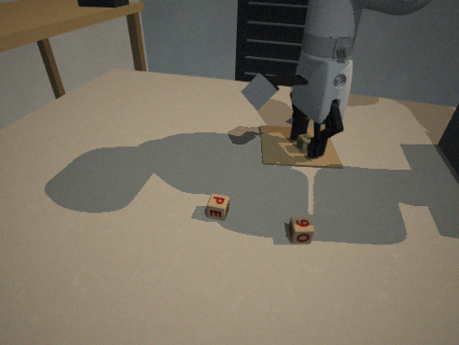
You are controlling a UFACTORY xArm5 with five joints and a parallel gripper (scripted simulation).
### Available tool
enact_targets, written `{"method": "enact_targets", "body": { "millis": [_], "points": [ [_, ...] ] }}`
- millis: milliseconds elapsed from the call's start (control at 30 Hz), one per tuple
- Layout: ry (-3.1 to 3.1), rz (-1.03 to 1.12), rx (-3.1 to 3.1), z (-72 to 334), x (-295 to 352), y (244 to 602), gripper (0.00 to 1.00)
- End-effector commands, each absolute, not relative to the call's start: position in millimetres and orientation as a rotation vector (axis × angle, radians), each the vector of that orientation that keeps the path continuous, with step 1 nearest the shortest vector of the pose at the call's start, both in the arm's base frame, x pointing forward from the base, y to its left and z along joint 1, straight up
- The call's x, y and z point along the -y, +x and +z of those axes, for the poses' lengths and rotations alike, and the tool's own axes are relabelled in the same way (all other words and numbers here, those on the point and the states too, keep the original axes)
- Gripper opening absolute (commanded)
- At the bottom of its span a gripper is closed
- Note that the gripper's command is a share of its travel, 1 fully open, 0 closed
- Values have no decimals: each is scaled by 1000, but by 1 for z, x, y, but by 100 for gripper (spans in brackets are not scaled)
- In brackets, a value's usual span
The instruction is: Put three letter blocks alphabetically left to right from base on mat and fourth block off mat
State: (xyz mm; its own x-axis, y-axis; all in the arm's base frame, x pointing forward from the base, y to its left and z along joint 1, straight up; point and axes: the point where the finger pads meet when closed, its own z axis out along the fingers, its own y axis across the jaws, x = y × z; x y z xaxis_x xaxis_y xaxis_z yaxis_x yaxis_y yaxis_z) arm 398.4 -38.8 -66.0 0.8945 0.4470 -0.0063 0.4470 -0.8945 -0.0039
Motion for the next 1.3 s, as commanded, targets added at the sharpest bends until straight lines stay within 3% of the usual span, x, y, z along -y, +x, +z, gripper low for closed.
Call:
{"method": "enact_targets", "body": {
  "millis": [0, 33, 567, 600, 1267],
  "points": [
    [-3056, 6, 721, -65, 39, 400, 63],
    [-3056, 6, 721, -65, 39, 400, 42],
    [-3056, 6, 721, -65, 39, 400, 42],
    [-3056, 6, 721, -65, 39, 400, 21],
    [-3056, 6, 721, -65, 39, 400, 21]
  ]
}}
